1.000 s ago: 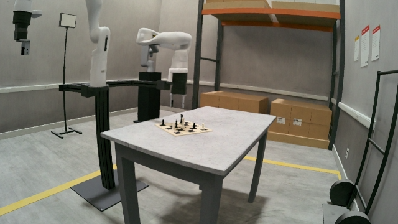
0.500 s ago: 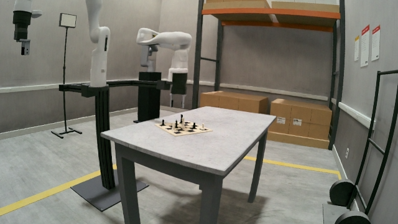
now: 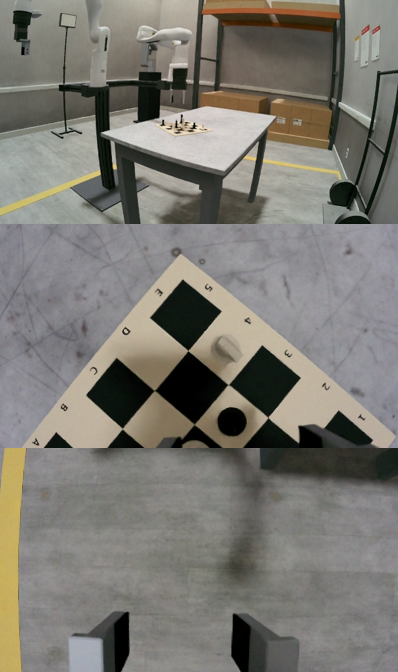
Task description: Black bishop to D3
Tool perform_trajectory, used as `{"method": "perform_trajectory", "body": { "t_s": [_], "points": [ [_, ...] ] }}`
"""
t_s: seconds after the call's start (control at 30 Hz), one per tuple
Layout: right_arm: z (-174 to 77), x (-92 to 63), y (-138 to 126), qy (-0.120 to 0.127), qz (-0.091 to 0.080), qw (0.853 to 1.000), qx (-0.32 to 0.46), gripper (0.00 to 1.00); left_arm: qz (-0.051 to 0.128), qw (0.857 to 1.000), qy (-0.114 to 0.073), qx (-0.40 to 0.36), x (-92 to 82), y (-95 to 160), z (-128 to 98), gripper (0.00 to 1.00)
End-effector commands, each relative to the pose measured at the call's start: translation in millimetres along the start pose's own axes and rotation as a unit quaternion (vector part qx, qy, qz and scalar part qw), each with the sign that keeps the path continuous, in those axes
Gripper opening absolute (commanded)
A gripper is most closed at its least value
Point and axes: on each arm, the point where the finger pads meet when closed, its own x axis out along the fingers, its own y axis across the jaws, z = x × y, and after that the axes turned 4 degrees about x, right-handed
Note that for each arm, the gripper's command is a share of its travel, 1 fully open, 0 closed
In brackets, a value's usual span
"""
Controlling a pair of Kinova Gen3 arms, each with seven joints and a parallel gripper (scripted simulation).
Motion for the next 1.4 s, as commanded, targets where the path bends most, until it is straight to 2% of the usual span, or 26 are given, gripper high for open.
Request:
{"method": "perform_trajectory", "body": {
  "t_s": [0.0, 0.3, 1.37],
  "points": [
    [1, -0.9, 0, -0.001, 0.0, 1.0, 0.0, 1.0, 0.0, 1.0, 0.001, 0.0, -14.7, 0, -1, 1.0],
    [1, -0.9, 0, -0.001, 0.0, 1.0, 0.0, 1.0, 0.0, 1.0, 0.001, 0.0, -46.5, 0, -1, 1.0],
    [1, -0.9, 0, -0.001, 0.0, 1.0, 0.0, 1.0, 0.0, 1.0, 0.001, 0.0, -50.7, 0, -1, 1.0]
  ]
}}
